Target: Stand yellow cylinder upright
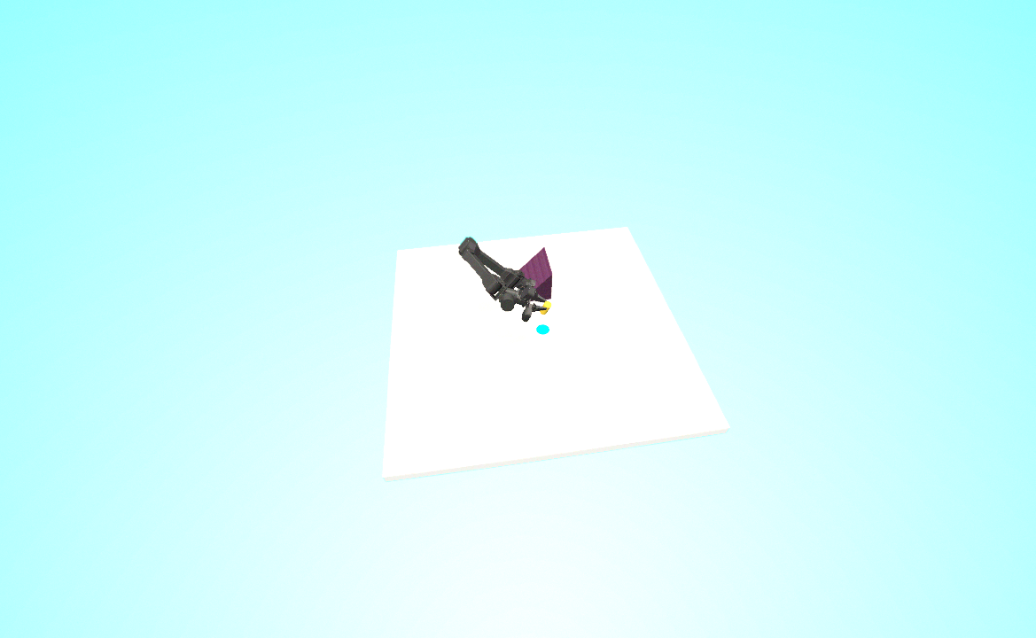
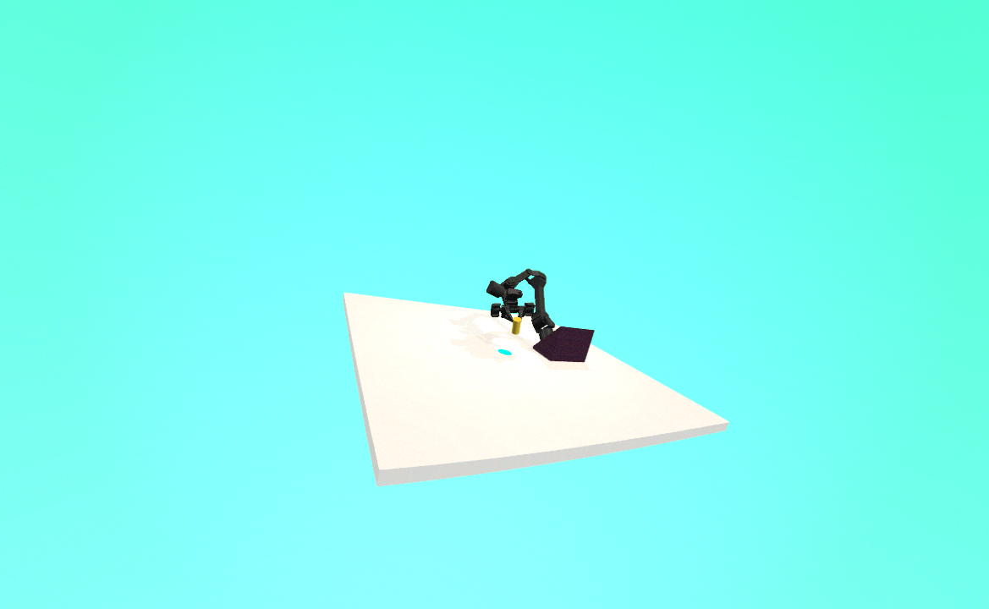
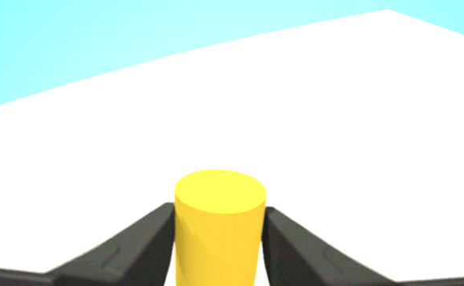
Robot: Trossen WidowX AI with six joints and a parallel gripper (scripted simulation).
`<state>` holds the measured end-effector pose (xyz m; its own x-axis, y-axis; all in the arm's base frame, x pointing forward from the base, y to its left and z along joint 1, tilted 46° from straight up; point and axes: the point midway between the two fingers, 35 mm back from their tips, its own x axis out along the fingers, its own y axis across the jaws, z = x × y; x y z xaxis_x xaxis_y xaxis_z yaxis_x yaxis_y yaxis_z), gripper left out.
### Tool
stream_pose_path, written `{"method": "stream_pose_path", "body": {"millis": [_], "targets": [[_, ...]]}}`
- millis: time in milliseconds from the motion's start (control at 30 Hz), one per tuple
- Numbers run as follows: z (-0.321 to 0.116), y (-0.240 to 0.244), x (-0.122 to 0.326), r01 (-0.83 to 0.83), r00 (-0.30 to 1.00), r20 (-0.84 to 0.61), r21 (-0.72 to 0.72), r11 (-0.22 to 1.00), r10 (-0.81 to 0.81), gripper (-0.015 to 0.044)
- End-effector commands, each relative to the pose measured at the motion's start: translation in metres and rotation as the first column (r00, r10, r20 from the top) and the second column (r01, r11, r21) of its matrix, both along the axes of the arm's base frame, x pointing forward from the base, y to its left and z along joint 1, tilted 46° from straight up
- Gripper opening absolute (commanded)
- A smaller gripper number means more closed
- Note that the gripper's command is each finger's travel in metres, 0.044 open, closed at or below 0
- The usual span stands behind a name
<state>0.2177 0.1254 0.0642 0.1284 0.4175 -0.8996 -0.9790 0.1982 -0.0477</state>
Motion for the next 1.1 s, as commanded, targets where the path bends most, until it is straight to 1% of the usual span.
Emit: {"method": "stream_pose_path", "body": {"millis": [0, 1067], "targets": [[0.004, 0.001, 0.0, -0.014, 0.999, 0.032, 0.031, 0.999, 0.013, 0.0105], [0.017, -0.003, 0.001, -0.106, 0.972, 0.226, 0.178, 0.978, 0.064, 0.0105]]}}
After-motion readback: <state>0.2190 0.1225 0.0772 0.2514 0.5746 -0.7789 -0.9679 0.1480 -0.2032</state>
